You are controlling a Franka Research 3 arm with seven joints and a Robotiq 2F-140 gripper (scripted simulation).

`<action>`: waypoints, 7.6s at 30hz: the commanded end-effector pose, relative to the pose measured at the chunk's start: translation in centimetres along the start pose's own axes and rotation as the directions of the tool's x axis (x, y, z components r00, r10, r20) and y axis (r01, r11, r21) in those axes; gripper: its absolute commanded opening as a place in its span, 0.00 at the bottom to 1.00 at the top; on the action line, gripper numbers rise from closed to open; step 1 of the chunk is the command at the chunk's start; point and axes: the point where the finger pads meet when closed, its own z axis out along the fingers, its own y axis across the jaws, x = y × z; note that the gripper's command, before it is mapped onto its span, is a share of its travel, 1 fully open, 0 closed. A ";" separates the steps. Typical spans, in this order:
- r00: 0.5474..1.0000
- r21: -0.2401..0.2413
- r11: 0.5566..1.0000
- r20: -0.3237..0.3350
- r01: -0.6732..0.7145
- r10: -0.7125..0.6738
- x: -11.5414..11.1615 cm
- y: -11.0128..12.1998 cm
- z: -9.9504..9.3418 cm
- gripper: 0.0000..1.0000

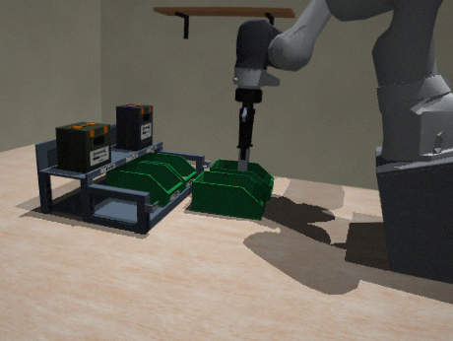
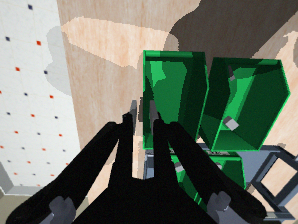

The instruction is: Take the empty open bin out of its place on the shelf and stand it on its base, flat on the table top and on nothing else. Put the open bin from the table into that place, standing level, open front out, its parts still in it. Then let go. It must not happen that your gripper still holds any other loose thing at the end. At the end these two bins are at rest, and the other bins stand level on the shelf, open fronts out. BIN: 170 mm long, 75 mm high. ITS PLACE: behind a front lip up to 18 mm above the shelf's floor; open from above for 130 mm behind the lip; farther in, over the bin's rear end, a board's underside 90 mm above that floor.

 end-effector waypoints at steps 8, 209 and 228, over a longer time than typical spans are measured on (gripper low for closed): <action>1.000 -0.002 1.000 -0.003 0.004 -0.004 0.1 0.1 -1.2 0.15; 1.000 -0.002 1.000 -0.003 -0.001 0.001 -0.4 13.7 -4.8 0.15; 1.000 -0.002 1.000 -0.003 -0.001 0.001 -0.4 13.7 -3.5 0.15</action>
